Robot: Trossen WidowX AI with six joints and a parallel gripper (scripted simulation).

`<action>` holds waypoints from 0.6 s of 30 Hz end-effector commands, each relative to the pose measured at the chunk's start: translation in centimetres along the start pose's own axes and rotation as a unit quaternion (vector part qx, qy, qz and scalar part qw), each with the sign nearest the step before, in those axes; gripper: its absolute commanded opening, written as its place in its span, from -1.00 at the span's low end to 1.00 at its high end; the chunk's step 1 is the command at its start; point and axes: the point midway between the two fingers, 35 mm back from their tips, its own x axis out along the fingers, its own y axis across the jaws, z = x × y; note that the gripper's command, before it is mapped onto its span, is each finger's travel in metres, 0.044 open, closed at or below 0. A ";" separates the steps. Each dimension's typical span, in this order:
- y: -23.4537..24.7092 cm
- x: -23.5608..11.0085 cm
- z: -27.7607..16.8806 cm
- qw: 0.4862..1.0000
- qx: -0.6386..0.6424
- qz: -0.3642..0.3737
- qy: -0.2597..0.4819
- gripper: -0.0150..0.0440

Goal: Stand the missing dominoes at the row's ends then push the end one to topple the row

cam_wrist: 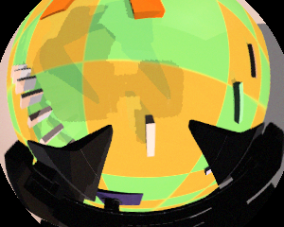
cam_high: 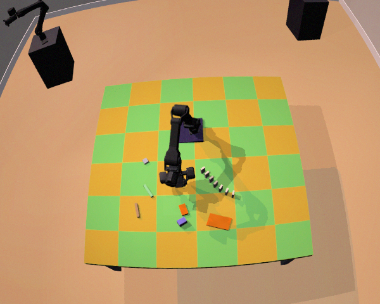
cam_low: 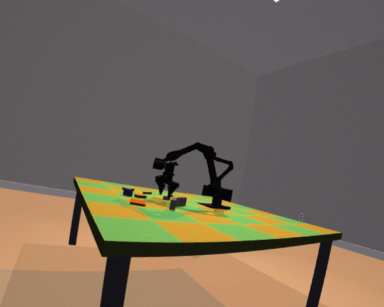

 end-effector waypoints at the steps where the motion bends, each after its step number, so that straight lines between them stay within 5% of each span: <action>1: 0.1 0.8 -0.1 1.000 0.001 0.002 0.002 1.00; 12: 0.2 1.7 -0.2 1.000 0.001 0.002 0.002 1.00; 18: 0.2 1.7 -0.2 1.000 0.001 0.002 0.002 0.47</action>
